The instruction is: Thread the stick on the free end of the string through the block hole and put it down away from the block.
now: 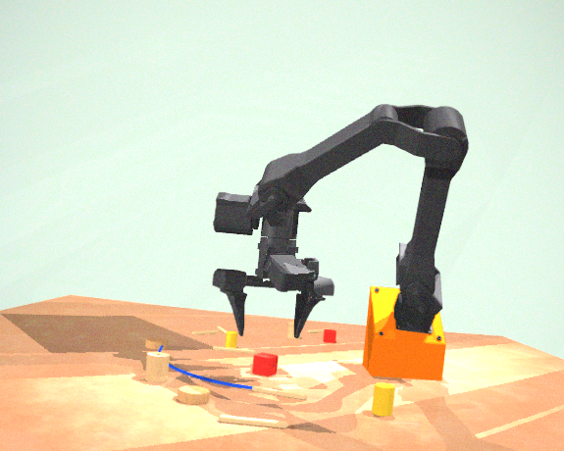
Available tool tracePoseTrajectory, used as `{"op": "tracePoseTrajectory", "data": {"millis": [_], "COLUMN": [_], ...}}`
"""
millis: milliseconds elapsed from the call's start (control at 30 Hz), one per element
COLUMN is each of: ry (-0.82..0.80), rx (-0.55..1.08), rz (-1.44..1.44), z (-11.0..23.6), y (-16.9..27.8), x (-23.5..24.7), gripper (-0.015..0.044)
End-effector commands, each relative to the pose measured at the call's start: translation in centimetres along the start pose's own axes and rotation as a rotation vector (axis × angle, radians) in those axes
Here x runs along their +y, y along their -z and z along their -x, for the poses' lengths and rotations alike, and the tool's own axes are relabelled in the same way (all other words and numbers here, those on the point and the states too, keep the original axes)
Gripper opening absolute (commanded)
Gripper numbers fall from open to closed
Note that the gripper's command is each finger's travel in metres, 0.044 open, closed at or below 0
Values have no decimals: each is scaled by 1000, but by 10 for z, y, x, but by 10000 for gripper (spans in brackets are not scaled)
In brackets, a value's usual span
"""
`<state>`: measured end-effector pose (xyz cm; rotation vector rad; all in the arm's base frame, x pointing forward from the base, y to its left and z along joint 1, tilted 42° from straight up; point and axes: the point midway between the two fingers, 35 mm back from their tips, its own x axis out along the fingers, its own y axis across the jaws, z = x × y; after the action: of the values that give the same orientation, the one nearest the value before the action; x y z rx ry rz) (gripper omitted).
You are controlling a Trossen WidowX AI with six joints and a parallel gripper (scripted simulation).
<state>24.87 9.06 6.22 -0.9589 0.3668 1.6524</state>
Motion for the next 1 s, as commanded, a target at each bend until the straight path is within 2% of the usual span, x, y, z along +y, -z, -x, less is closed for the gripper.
{"op": "tracePoseTrajectory", "data": {"millis": [0,167,433,700,967], "ry": [4,3,3,3,3], "rx": [-7,-3,-3,-3,-3], "rz": [13,9,9,9,9], "z": [1,1,1,1,1], "y": [0,0,0,0,0], "x": [-1,-1,-1,-1,-1], "gripper": [440,440,235,235,25]}}
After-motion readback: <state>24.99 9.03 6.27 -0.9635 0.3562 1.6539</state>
